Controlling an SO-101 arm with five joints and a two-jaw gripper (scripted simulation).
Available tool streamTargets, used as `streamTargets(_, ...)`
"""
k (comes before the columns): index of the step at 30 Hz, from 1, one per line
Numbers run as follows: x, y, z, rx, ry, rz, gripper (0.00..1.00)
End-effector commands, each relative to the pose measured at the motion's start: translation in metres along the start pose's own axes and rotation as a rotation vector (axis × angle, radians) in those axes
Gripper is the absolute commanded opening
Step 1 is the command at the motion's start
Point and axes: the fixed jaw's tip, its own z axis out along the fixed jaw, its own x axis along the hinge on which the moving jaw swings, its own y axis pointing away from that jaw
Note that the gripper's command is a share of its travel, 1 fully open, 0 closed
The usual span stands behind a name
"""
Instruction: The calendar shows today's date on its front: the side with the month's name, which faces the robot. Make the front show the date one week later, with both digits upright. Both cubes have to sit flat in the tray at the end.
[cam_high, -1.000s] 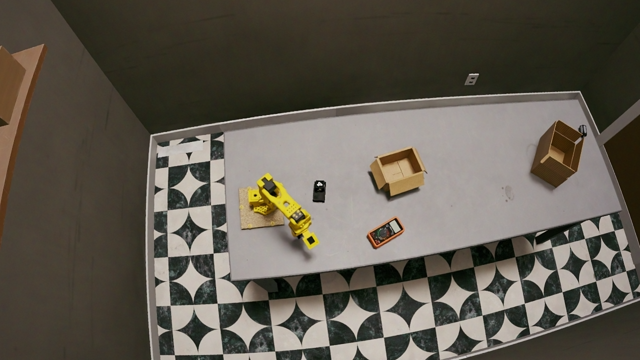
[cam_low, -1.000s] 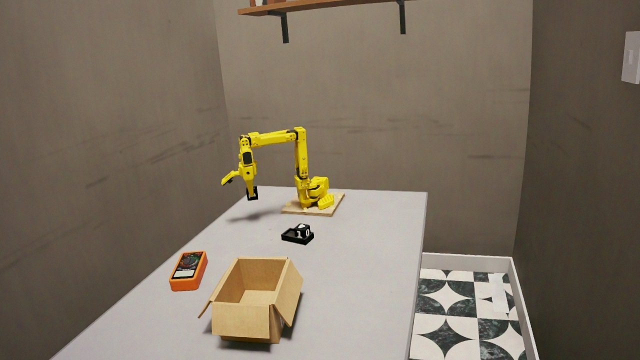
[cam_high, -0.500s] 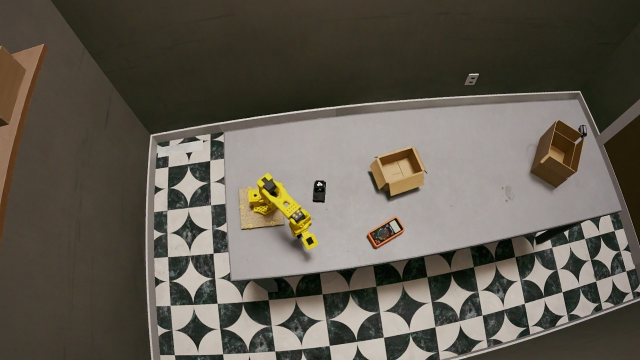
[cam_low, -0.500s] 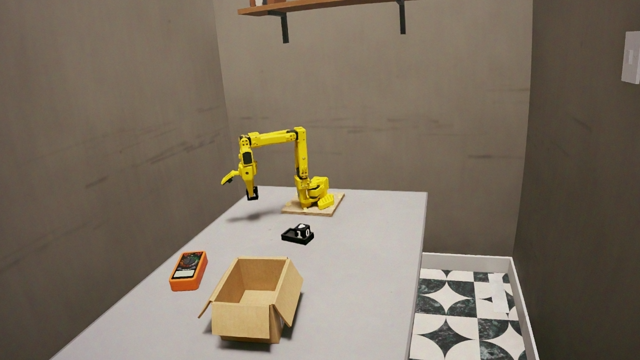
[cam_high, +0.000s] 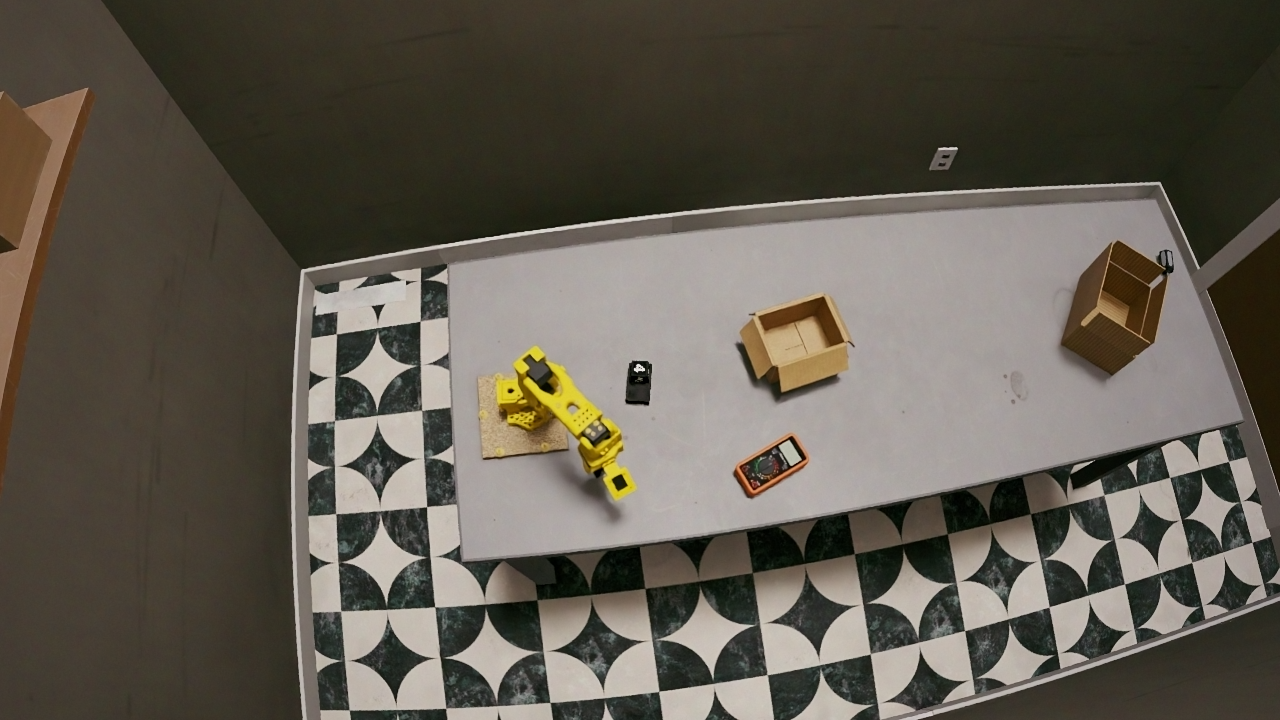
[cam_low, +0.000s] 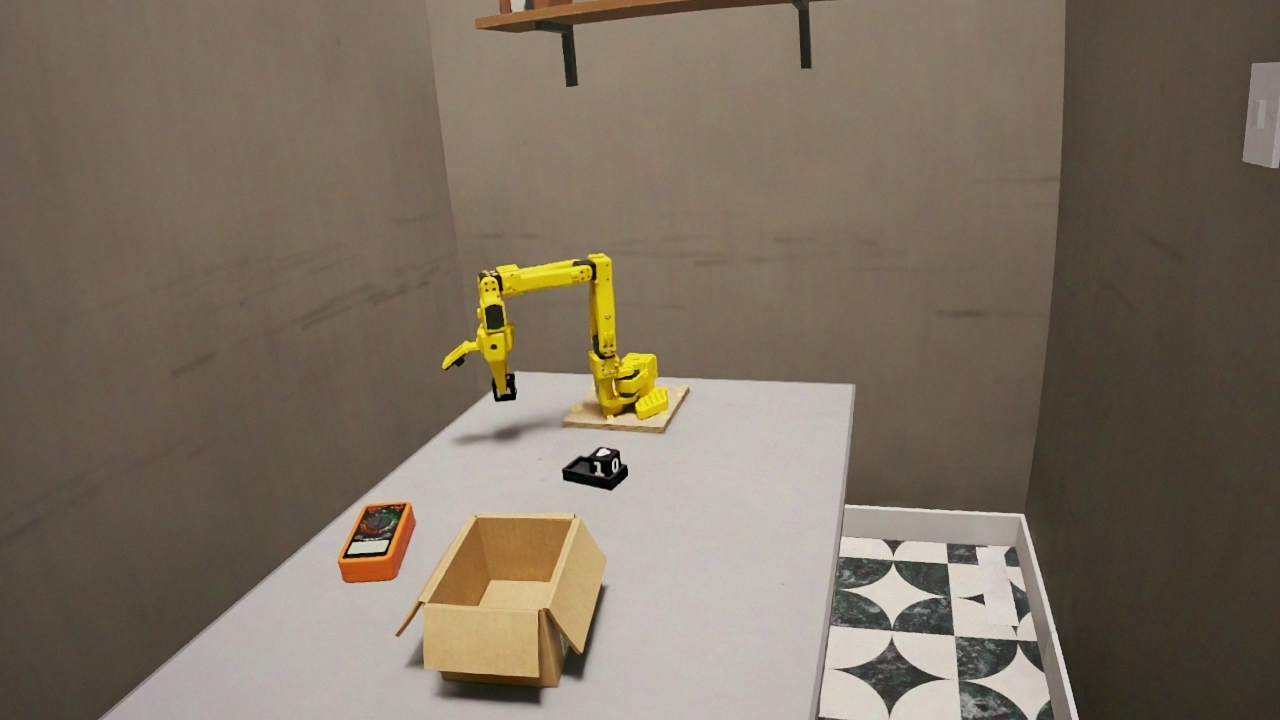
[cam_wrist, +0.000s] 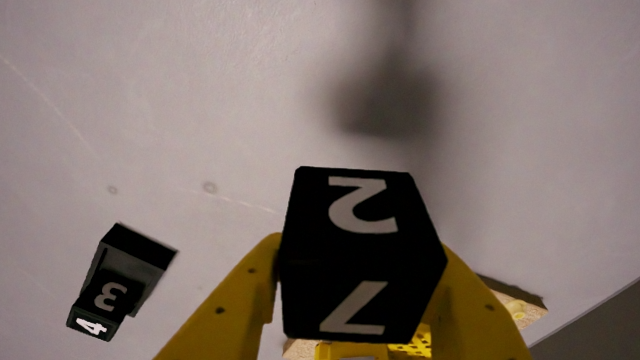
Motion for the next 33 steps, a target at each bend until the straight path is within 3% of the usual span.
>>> streamTargets(1, 0.0, -0.002, 0.003, -0.002, -0.004, 0.021, 0.0)
streamTargets(17, -0.001, -0.001, 0.025, -0.002, -0.004, 0.021, 0.0)
streamTargets(26, 0.0, -0.001, 0.027, -0.002, -0.004, 0.021, 0.0)
streamTargets(27, 0.002, -0.005, 0.035, 0.004, 0.024, 0.042, 0.0)
streamTargets(33, 0.002, -0.005, 0.035, 0.004, 0.024, 0.042, 0.0)
